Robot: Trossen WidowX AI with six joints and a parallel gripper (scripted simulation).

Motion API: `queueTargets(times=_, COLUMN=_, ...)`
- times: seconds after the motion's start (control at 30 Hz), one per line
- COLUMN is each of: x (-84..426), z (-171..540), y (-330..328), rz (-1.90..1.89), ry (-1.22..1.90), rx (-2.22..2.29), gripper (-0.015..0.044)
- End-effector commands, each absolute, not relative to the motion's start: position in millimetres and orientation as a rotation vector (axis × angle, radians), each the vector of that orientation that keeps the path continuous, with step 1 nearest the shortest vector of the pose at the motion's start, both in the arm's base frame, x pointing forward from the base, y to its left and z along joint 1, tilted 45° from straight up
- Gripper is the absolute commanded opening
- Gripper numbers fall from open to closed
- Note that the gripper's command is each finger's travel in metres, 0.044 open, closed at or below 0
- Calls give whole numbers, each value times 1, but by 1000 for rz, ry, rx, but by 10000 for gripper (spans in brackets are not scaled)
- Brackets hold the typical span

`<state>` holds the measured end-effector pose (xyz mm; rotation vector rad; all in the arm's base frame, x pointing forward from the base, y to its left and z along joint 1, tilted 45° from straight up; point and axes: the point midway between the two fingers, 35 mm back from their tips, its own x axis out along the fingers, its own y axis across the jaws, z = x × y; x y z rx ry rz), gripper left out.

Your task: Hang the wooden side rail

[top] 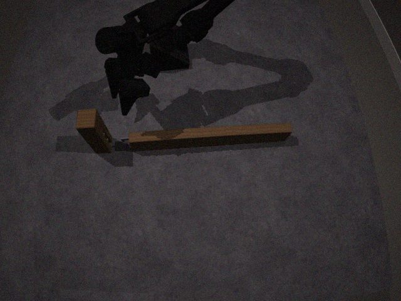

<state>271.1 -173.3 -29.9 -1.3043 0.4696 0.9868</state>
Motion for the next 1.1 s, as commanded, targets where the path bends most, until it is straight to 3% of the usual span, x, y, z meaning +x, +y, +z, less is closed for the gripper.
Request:
queueTargets(times=0.0, x=271, z=-30, y=-167, rz=881, ry=675, rx=-1016, gripper=440)
queueTargets(times=0.53, x=274, z=-28, y=-154, rz=215, ry=1164, rx=-29, gripper=440)
queueTargets(times=1.07, x=276, z=-20, y=-146, rz=-552, ry=1166, rx=750, gripper=440)
